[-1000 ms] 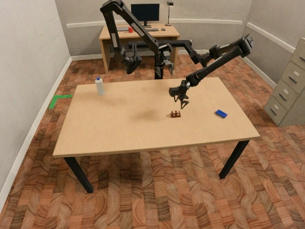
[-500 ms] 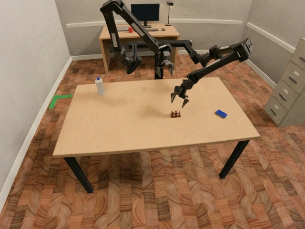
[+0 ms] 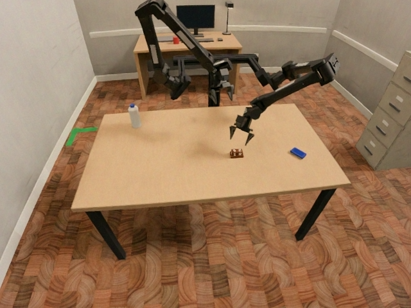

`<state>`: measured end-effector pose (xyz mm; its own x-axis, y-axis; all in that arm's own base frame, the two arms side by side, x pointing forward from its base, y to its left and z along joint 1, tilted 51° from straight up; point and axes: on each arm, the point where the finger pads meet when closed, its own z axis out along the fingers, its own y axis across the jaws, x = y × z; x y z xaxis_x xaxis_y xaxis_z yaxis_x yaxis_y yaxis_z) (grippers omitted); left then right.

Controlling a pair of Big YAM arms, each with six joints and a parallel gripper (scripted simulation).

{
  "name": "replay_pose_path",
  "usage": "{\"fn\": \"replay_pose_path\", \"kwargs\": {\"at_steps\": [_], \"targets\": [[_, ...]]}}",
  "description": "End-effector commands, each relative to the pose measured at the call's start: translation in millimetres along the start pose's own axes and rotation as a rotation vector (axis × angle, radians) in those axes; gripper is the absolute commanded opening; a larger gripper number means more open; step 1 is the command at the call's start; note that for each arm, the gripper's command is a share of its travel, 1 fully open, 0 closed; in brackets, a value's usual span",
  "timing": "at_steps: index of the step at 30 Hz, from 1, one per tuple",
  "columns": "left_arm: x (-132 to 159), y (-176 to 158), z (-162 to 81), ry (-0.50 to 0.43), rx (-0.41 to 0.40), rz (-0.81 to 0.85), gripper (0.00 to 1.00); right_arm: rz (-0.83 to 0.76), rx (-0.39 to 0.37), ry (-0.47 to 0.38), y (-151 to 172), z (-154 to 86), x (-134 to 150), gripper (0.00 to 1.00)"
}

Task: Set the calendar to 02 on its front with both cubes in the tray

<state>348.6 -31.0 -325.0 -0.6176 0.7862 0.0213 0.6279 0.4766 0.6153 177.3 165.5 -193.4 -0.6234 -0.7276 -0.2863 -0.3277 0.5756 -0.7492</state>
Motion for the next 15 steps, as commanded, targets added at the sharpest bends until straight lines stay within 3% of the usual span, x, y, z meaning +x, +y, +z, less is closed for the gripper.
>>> {"fn": "replay_pose_path", "kwargs": {"at_steps": [1,15], "targets": [[-5.4,5.8,0.0,-0.017,-0.010,-0.022,1.00,0.032,-0.007,-0.010,8.5,-0.5,-10.5,1.00],[-7.4,4.5,-1.3,-0.021,-0.012,-0.016,1.00,0.032,-0.007,-0.010,8.5,-0.5,-10.5,1.00]]}}
